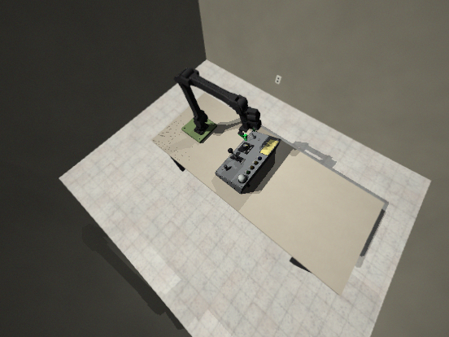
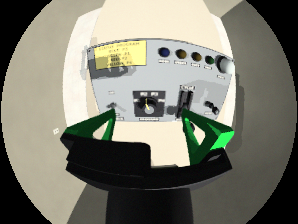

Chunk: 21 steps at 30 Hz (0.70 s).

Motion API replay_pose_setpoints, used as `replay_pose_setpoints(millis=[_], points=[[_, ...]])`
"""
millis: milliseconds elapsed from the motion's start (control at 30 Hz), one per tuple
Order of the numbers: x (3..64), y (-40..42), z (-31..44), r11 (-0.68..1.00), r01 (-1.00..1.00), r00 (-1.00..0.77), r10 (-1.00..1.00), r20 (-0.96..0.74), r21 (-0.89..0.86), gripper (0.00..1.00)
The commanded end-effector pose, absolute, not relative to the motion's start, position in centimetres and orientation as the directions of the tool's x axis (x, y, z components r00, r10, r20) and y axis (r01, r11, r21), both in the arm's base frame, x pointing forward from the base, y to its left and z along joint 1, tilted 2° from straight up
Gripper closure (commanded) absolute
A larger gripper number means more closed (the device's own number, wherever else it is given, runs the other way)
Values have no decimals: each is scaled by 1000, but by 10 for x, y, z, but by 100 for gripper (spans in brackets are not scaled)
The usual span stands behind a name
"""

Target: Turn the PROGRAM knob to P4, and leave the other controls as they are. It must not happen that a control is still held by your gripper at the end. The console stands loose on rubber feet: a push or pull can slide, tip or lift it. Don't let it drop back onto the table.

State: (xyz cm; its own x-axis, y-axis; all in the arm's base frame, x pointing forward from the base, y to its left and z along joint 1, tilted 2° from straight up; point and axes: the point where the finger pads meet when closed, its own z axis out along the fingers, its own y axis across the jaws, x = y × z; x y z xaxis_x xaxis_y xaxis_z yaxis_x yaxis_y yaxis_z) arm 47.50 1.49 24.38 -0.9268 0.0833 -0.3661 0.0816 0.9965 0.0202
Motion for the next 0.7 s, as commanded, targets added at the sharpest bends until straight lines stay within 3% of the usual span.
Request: replay_pose_setpoints(millis=[0,300,333,667], points=[[490,9,260,996,82,-910,84,-405,23,0],[490,9,260,996,82,-910,84,-405,23,0],[490,9,260,996,82,-910,84,-405,23,30],[490,9,260,996,82,-910,84,-405,23,30]])
